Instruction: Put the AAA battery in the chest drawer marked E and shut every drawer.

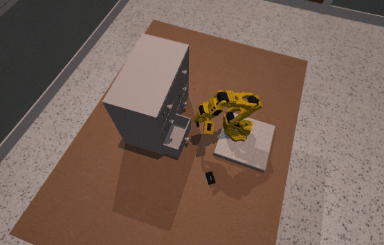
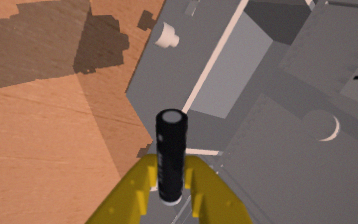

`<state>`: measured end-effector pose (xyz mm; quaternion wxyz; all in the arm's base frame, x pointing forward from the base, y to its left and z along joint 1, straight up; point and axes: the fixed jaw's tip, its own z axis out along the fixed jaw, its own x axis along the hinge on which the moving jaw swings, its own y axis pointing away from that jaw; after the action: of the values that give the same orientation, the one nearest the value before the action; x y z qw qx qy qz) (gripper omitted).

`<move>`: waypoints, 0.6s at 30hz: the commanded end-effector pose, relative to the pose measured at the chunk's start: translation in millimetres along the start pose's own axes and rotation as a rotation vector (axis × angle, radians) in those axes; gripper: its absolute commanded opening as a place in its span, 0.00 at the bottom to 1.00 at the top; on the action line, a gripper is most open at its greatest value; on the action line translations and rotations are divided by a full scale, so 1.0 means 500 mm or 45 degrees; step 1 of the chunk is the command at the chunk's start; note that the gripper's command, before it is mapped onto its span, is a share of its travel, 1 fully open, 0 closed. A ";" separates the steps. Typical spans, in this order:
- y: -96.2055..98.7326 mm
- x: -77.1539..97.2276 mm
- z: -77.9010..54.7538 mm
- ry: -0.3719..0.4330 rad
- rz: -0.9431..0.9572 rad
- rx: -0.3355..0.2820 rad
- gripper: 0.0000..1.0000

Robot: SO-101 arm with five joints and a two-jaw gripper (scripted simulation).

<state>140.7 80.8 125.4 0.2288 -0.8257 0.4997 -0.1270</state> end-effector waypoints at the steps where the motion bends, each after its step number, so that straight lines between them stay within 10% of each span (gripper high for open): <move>1: 0.007 -0.001 0.002 -0.008 -0.129 -0.007 0.00; 18: 0.013 0.004 0.004 -0.009 -0.595 -0.006 0.00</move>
<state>139.5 76.7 122.8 0.1991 -0.9069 0.3311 -0.1681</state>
